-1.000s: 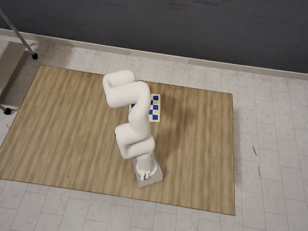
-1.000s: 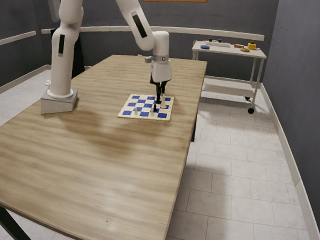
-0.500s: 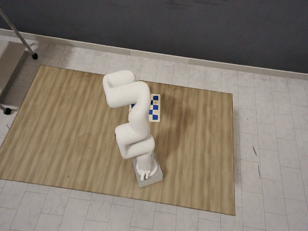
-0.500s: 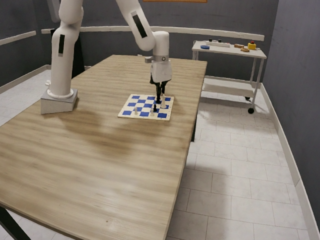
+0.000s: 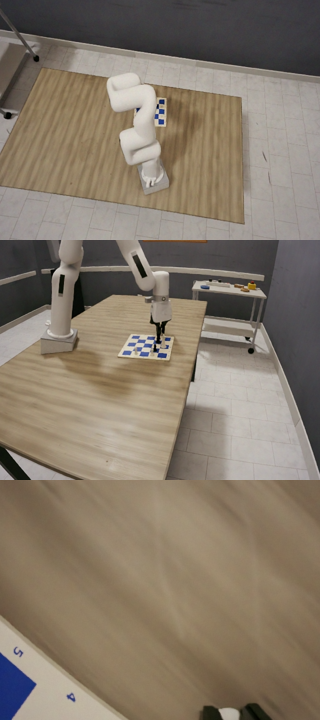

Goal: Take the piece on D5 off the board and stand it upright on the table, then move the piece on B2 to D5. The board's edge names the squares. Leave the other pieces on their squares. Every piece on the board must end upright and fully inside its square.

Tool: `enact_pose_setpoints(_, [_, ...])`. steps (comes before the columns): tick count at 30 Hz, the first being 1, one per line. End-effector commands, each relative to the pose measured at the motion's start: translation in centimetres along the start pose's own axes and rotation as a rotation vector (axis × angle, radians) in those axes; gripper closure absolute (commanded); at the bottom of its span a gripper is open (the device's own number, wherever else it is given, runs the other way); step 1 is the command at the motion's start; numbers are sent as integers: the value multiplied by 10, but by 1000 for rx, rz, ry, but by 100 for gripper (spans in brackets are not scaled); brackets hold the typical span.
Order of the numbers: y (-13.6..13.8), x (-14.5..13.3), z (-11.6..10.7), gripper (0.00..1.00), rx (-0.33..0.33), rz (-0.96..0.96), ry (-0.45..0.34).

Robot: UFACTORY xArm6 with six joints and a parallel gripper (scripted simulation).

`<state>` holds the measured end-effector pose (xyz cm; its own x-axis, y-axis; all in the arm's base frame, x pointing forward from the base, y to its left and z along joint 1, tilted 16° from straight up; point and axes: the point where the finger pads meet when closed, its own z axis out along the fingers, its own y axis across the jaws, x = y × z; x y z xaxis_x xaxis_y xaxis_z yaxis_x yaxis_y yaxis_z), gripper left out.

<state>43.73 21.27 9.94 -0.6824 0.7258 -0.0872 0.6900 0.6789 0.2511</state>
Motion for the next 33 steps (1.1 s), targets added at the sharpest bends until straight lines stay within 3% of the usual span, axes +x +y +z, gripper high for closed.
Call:
enact_pose_setpoints(1, [2,0,-1,100,-4,0,-1])
enact_pose_setpoints(9, [2,0,-1,100,-4,0,-1])
enact_pose_setpoints(10, [2,0,-1,92,-4,0,-1])
enact_pose_setpoints(12, [2,0,-1,92,-4,0,-1])
enact_pose_setpoints(13, [2,0,-1,85,-4,0,-1])
enact_pose_setpoints(15, [2,0,-1,85,-4,0,-1])
enact_pose_setpoints(16, [2,0,-1,77,-4,0,-1])
enact_pose_setpoints(20, [2,0,-1,77,-4,0,-1])
enact_pose_setpoints(21, [2,0,-1,69,-4,0,-1])
enact_pose_setpoints(23, [2,0,-1,69,-4,0,-1])
enact_pose_setpoints(24, [2,0,-1,61,-4,0,-1])
enact_pose_setpoints(33, [2,0,-1,61,-4,0,-1])
